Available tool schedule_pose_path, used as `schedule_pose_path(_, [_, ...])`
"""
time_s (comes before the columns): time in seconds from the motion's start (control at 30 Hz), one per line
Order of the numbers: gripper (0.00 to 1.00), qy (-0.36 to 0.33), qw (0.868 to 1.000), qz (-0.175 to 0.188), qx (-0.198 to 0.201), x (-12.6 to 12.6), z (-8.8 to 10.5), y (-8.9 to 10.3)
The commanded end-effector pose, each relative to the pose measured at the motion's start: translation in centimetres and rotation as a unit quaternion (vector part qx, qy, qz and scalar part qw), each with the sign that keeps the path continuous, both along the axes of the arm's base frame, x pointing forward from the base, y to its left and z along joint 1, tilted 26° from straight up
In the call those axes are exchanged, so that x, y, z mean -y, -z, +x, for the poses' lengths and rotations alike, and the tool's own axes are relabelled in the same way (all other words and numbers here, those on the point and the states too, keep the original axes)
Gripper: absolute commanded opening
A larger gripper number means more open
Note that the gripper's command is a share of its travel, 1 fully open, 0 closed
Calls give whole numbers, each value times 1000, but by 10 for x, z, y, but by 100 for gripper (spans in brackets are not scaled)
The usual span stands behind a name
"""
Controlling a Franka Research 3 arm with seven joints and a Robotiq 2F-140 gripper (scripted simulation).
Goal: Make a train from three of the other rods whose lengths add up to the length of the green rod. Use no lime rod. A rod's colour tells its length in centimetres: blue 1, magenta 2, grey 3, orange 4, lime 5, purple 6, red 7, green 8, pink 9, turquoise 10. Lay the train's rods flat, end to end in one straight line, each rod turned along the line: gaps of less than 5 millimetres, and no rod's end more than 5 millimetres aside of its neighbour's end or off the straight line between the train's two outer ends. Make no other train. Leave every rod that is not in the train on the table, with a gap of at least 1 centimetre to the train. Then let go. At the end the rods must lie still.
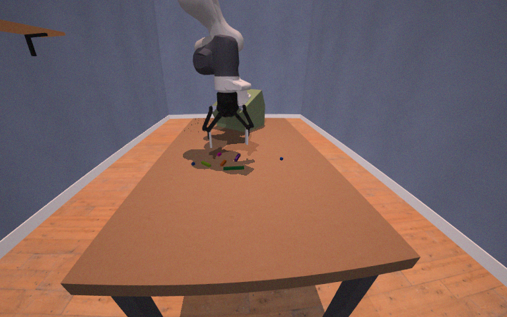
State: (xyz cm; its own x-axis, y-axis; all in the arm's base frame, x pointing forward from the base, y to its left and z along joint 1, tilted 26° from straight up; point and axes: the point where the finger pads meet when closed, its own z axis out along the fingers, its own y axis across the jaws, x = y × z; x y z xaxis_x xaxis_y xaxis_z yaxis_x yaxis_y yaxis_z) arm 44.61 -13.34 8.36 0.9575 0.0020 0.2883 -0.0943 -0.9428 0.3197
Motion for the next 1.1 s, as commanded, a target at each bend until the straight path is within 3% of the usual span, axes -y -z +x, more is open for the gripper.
schedule_pose_path(0.0, [100,75,996,10,35,2,1,0])
schedule_pose_path(0.67, [100,194,976,48,80,-1,8,-1])
schedule_pose_path(1.07, [100,284,949,76,115,-3,13,-3])
